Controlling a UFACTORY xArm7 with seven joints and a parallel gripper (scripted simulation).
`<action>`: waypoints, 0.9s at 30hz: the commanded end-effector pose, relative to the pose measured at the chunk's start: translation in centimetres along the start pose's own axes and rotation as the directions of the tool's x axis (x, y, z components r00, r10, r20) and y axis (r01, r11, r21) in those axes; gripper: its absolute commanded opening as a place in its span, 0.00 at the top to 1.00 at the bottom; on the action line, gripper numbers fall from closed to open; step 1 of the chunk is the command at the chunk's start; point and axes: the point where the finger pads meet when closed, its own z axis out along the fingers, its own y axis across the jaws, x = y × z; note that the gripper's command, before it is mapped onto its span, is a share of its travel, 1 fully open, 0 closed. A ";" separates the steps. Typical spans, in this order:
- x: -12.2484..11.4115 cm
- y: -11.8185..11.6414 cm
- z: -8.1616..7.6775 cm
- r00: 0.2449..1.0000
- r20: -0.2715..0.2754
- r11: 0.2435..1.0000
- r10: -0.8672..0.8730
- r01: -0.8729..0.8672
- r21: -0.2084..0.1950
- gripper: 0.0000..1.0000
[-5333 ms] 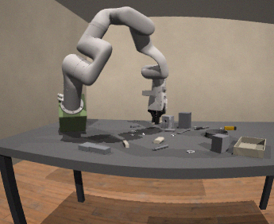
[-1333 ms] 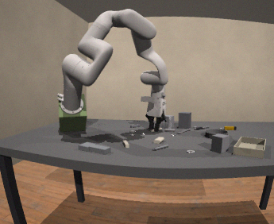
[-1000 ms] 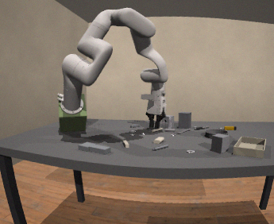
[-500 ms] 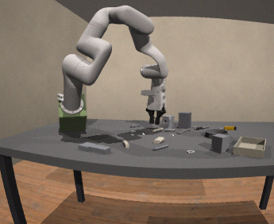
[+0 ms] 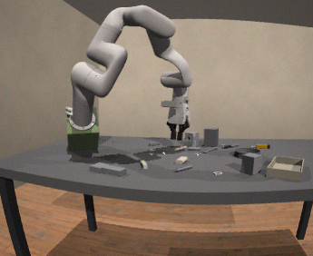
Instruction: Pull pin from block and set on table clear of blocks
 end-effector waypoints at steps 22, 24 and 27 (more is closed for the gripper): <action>0.2 0.1 -3.2 1.000 0.005 1.000 0.000 0.000 -0.002 0.65; 0.2 0.2 -3.3 1.000 0.004 1.000 -0.001 0.001 -0.003 0.65; 0.2 0.2 -3.4 1.000 0.004 1.000 -0.001 0.001 -0.004 0.65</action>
